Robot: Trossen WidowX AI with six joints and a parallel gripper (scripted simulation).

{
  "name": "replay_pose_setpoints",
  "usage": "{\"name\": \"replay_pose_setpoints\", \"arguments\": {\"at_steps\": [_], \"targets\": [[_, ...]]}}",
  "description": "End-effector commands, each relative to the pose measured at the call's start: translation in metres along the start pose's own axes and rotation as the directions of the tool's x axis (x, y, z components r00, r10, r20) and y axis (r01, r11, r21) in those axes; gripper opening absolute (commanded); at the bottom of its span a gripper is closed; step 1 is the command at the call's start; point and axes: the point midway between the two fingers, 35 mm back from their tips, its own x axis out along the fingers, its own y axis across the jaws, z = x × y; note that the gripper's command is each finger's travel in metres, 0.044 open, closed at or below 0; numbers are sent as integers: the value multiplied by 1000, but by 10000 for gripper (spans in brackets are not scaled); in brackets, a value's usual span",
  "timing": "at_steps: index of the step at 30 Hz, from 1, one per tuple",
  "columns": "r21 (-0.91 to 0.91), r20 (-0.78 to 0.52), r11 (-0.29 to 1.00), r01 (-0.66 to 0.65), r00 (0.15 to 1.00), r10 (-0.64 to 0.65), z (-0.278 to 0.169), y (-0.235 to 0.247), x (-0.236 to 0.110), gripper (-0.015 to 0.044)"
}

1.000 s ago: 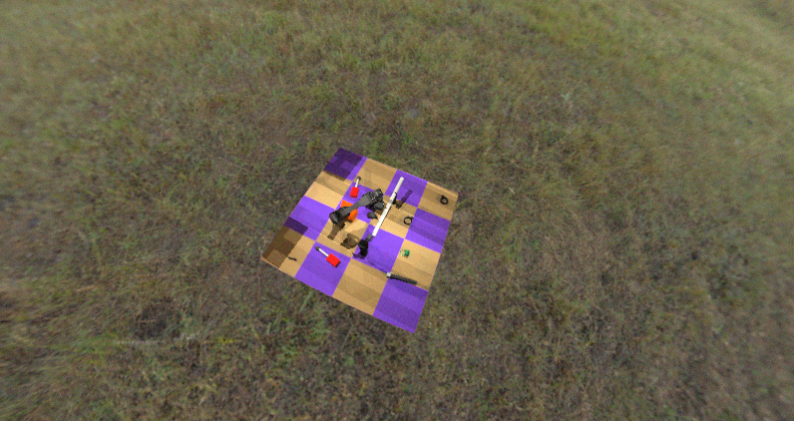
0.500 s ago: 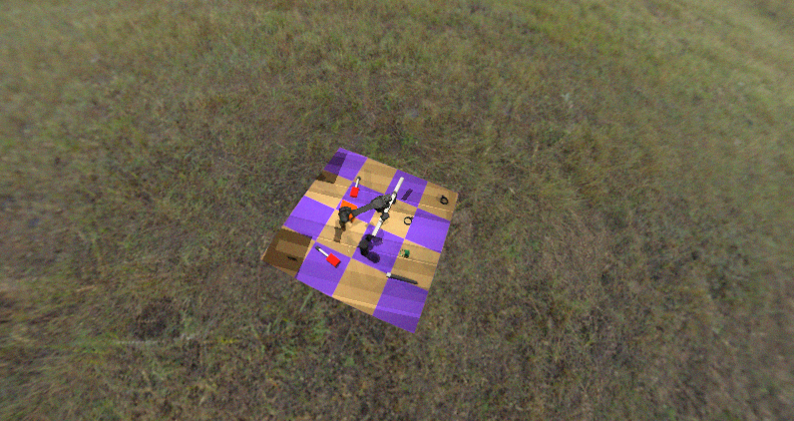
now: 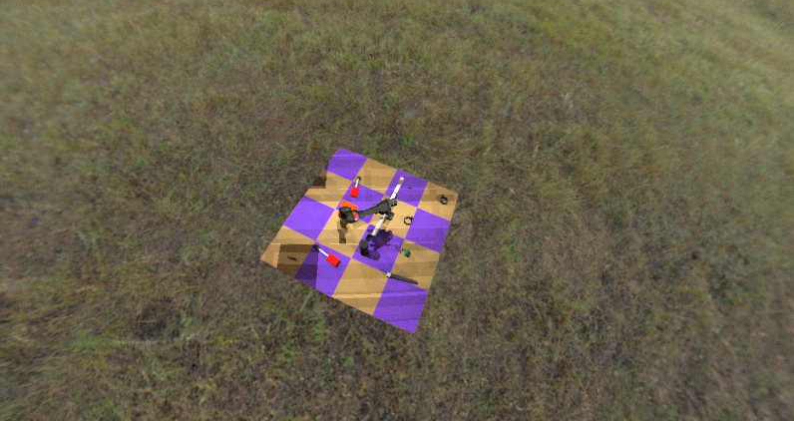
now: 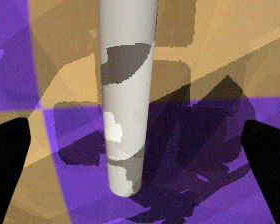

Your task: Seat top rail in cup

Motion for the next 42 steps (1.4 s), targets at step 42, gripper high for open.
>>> {"name": "replay_pose_setpoints", "arguments": {"at_steps": [42], "targets": [[-9, -6, 1000, -10, 1000, 10, -1, 1, 92, 440]]}}
